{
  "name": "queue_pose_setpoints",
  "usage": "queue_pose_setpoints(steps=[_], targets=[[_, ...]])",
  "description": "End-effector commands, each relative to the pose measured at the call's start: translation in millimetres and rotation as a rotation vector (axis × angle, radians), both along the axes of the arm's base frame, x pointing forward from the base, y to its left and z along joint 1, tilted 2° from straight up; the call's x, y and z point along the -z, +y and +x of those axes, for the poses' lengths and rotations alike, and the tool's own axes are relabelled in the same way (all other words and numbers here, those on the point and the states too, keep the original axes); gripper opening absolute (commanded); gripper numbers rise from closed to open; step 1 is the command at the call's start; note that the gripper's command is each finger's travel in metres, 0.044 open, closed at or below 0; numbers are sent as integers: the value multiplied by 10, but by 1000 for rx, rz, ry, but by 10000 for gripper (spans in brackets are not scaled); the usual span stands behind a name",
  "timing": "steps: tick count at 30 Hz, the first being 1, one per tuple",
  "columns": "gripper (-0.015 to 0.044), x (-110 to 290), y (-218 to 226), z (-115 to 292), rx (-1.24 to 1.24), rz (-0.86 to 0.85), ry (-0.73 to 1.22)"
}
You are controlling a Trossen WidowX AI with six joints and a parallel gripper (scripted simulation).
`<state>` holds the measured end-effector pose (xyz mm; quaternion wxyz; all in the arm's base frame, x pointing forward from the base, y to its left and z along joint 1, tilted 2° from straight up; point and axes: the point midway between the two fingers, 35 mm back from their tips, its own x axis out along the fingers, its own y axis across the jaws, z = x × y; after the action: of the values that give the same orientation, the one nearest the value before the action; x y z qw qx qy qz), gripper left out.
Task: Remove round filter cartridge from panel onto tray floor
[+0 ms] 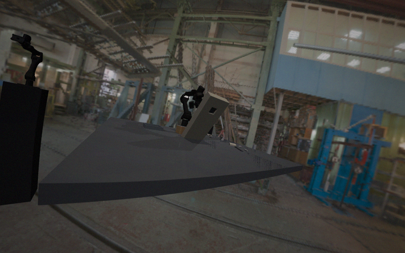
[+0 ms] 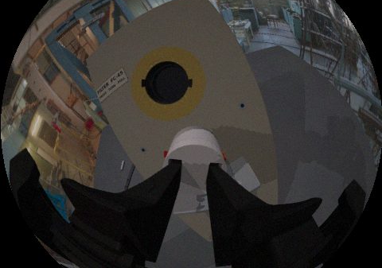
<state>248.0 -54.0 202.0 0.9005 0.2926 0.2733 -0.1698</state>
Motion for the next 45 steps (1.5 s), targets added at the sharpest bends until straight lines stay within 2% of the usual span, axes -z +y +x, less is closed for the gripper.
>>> queue_pose_setpoints(steps=[1,2,6,17,24,29,31,38,40,43,45], targets=[[0,78,17,-47,-7,-5,-9],[0,94,18,-54,-7,-5,-9],[103,62,7,-29,0,0,2],[103,83,17,-48,-7,-5,-9],[103,-524,-59,276,-7,-5,-12],[103,-584,-68,313,-7,-6,-12],[155,-652,-71,318,-6,-6,-13],[339,-1316,-85,304,-2,-6,-22],[391,-1376,-85,297,-2,-6,-23],[313,-1124,-68,266,-65,-65,71],[305,-786,-38,196,-163,-141,198]])
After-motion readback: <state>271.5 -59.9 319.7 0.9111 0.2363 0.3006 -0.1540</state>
